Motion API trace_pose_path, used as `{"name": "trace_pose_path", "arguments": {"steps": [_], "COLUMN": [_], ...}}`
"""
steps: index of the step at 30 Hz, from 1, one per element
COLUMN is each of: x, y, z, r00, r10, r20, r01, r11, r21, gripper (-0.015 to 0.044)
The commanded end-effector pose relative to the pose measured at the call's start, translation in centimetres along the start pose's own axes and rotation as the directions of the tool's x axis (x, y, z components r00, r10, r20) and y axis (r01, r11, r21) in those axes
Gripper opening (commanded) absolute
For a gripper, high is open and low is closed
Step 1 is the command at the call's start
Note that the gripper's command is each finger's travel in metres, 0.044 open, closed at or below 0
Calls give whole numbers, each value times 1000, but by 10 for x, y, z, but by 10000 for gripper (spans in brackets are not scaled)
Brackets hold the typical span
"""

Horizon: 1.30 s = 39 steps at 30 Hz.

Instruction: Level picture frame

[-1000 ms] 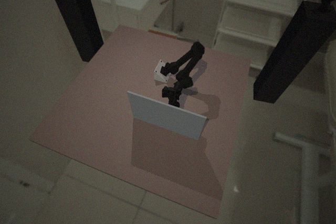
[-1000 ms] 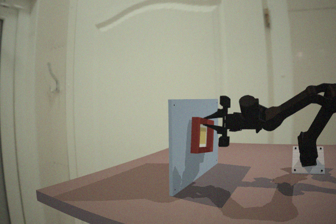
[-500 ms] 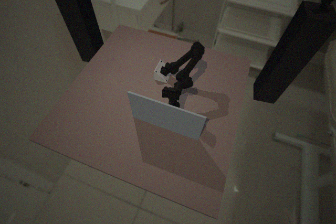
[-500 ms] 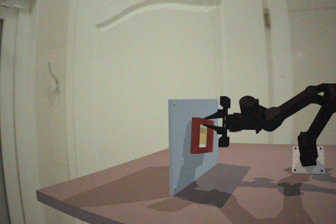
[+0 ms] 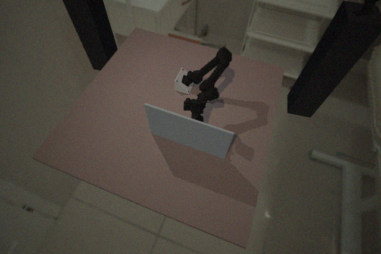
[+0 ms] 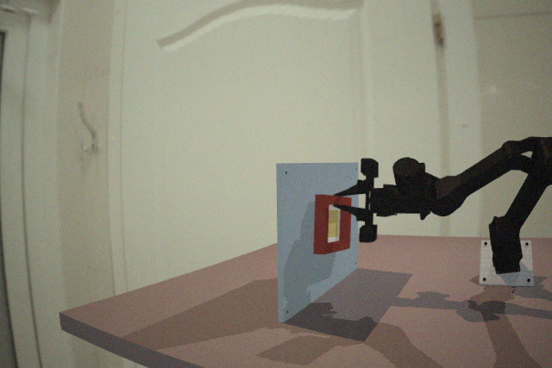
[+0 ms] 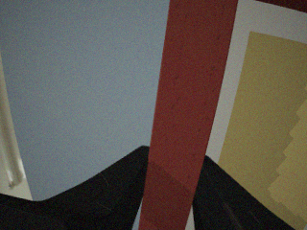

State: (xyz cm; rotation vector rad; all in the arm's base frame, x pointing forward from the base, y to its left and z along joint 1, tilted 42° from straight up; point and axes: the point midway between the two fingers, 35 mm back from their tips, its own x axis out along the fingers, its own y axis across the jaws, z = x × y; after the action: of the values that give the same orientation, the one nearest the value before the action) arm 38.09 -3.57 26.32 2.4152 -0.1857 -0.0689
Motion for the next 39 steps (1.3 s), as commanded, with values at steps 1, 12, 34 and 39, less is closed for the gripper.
{"name": "trace_pose_path", "arguments": {"steps": [1, 12, 34, 39], "x": [0, 0, -1, -43], "y": [-1, -2, -2, 0], "z": [0, 0, -1, -7], "r00": [1000, 1000, 1000, 1000], "r10": [1, 1, -1, 3], "r20": [1, 2, 2, 5], "r01": [-1, -1, 1, -3], "r11": [999, 995, 993, 998], "r21": [-45, -103, -118, -57], "gripper": [0, 0, 260, 260]}}
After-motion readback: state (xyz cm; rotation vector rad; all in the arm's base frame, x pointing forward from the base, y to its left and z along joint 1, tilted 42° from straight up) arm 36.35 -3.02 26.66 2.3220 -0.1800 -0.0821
